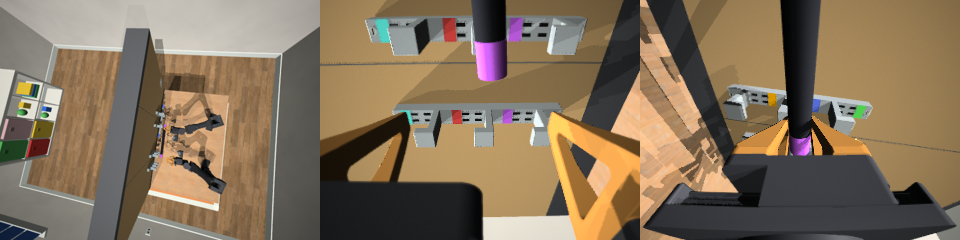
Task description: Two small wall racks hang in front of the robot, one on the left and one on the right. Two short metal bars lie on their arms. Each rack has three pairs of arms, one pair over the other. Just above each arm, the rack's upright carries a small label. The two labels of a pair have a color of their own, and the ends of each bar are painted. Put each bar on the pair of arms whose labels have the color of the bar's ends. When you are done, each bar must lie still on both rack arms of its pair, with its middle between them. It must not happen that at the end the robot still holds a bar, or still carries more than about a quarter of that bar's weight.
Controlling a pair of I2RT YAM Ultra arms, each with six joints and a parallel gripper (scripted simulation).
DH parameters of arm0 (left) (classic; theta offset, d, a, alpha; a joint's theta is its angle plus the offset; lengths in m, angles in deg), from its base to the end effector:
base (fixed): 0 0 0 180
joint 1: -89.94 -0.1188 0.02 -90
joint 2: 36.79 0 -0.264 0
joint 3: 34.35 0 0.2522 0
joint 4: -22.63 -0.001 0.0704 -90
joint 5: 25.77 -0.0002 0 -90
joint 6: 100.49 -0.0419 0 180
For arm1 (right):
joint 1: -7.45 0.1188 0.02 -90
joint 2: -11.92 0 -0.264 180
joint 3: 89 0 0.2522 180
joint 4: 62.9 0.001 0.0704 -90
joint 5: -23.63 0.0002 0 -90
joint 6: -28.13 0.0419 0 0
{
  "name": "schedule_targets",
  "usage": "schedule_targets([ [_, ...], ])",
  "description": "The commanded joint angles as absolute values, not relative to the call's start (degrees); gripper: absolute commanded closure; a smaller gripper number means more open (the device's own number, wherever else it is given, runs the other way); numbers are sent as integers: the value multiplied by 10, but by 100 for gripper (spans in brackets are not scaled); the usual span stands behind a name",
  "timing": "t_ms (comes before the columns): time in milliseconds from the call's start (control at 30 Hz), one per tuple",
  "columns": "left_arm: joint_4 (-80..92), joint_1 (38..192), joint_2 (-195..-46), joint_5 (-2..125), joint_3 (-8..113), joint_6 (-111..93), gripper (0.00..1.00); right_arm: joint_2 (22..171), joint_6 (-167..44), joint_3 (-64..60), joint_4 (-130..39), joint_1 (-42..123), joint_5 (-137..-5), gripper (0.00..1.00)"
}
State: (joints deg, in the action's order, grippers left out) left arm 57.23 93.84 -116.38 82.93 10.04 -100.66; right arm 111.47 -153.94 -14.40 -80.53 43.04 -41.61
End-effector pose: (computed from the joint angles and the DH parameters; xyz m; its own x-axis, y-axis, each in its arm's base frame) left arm 0.2888 -0.0052 0.2317 -0.2554 0.9668 0.0063 0.0112 -0.0036 0.9999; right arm 0.3349 0.2193 0.2587 0.1943 -0.9769 0.0892 -0.0967 -0.1095 -0.9893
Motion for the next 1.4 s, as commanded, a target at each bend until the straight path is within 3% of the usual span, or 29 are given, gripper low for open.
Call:
schedule_targets([
  [0, 584, 948, -1169, 842, 99, -1005, 0, 1110, -1518, -123, -851, 435, -415, 100],
  [1367, 609, 1008, -1197, 902, 103, -1005, 0, 1108, -1518, -121, -848, 435, -415, 100],
])
